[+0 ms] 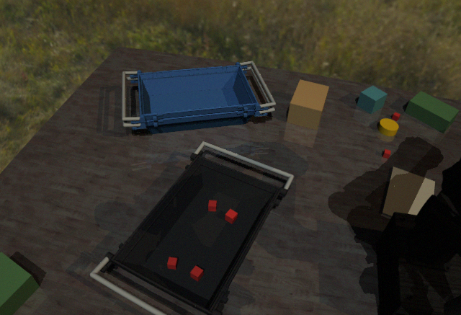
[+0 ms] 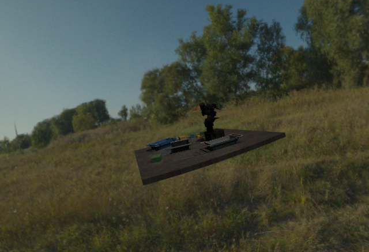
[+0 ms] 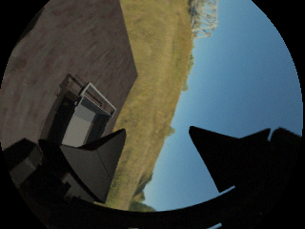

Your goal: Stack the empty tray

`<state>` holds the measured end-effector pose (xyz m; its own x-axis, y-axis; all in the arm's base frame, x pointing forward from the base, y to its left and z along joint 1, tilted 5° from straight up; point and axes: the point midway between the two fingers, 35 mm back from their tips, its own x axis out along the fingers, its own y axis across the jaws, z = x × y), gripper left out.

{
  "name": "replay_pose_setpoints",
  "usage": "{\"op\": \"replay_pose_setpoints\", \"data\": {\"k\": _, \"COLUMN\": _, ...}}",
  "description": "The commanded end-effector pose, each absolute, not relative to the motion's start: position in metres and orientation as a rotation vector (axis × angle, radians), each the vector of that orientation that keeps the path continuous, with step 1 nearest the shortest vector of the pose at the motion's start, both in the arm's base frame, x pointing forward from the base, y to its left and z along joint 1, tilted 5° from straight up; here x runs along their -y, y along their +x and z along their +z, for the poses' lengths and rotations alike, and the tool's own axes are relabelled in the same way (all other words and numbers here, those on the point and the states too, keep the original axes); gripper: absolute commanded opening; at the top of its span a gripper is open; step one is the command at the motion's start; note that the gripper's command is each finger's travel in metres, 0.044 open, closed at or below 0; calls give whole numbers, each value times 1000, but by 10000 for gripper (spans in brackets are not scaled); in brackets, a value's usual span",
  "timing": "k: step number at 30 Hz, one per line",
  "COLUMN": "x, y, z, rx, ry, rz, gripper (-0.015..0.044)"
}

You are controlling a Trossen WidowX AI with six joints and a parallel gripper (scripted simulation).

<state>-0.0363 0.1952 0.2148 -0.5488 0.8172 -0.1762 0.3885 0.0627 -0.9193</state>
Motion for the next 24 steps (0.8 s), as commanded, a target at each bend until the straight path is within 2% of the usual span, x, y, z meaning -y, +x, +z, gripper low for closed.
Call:
{"op": "replay_pose_setpoints", "data": {"k": 1, "x": -195, "y": -36, "z": 215, "rx": 1957, "ry": -1202, "rz": 1488, "gripper": 374}}
{"op": "replay_pose_setpoints", "data": {"k": 8, "x": -197, "y": -35, "z": 216, "rx": 1940, "ry": -1206, "rz": 1494, "gripper": 190}}
{"op": "replay_pose_setpoints", "data": {"k": 12, "x": -218, "y": -2, "z": 227, "rx": 1515, "ry": -1221, "rz": 1676, "gripper": 85}}
{"op": "replay_pose_setpoints", "data": {"k": 17, "x": -244, "y": 52, "z": 236, "rx": 838, "ry": -1137, "rz": 1819, "gripper": 84}}
{"op": "replay_pose_setpoints", "data": {"k": 21, "x": -260, "y": 104, "z": 235, "rx": 306, "ry": -1012, "rz": 1784, "gripper": 84}}
{"op": "replay_pose_setpoints", "data": {"k": 24, "x": -265, "y": 130, "z": 232, "rx": 69, "ry": -936, "rz": 1728, "gripper": 84}}
